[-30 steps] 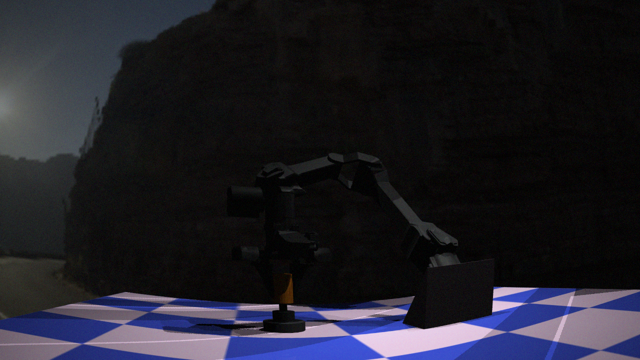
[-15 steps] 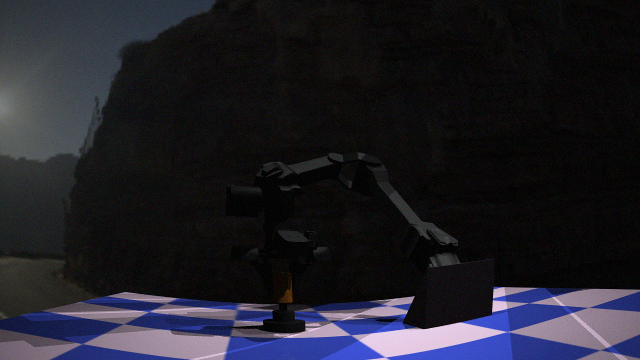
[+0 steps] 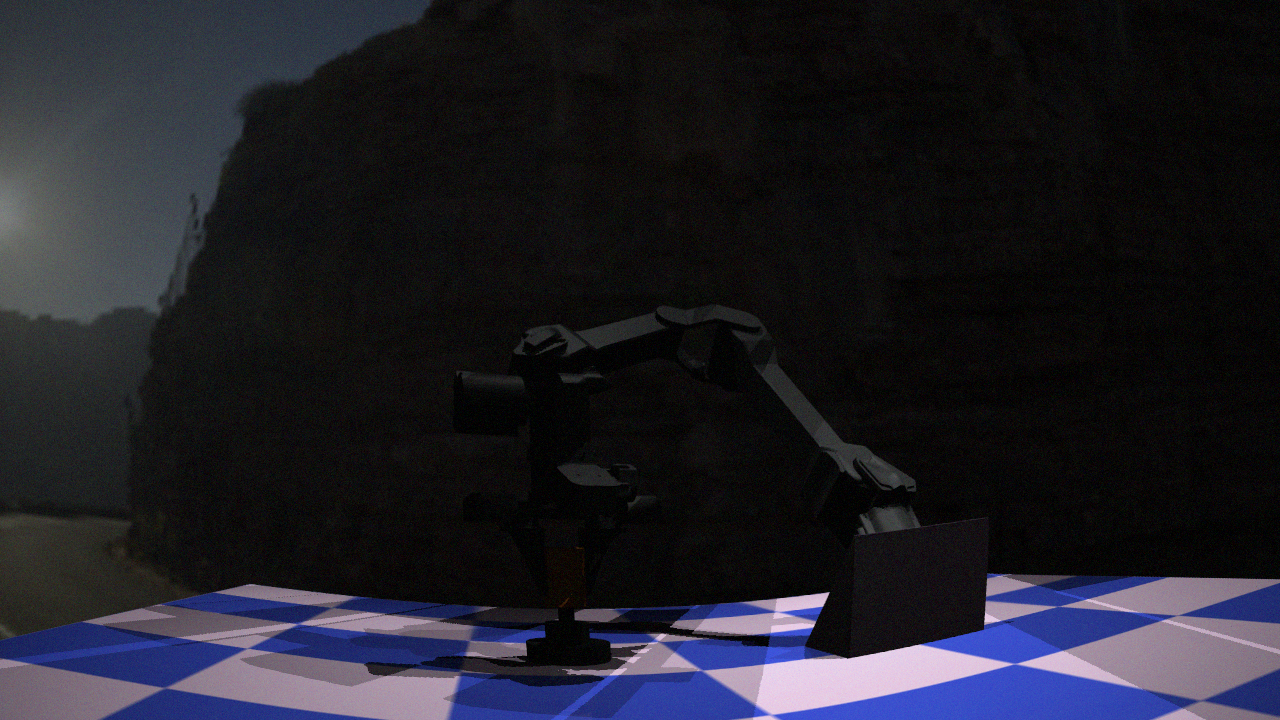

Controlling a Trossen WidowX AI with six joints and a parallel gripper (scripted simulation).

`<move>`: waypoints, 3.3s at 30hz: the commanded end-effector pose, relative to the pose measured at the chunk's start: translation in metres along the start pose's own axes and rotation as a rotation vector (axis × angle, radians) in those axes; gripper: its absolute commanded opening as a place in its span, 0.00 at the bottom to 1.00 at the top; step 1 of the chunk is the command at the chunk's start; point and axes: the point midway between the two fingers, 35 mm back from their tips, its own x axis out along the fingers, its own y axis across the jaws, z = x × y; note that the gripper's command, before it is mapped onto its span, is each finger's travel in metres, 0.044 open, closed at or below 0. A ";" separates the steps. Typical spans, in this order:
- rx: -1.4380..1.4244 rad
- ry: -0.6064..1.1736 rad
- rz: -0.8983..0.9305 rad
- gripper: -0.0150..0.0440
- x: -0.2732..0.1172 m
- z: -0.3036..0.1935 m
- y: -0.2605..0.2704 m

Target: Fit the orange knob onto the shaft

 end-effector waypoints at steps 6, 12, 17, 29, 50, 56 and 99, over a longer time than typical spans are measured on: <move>-0.003 0.000 -0.001 0.25 -0.002 -0.002 0.002; -0.003 0.000 -0.001 0.25 -0.001 -0.002 0.001; -0.002 0.000 -0.001 0.25 0.002 -0.002 -0.001; -0.002 0.000 -0.001 0.25 0.002 0.000 -0.001; -0.212 0.000 -0.001 0.25 -0.002 -0.003 0.001; -0.212 0.000 -0.001 0.25 -0.002 -0.003 0.000; -0.212 0.000 -0.001 0.25 -0.001 -0.001 -0.001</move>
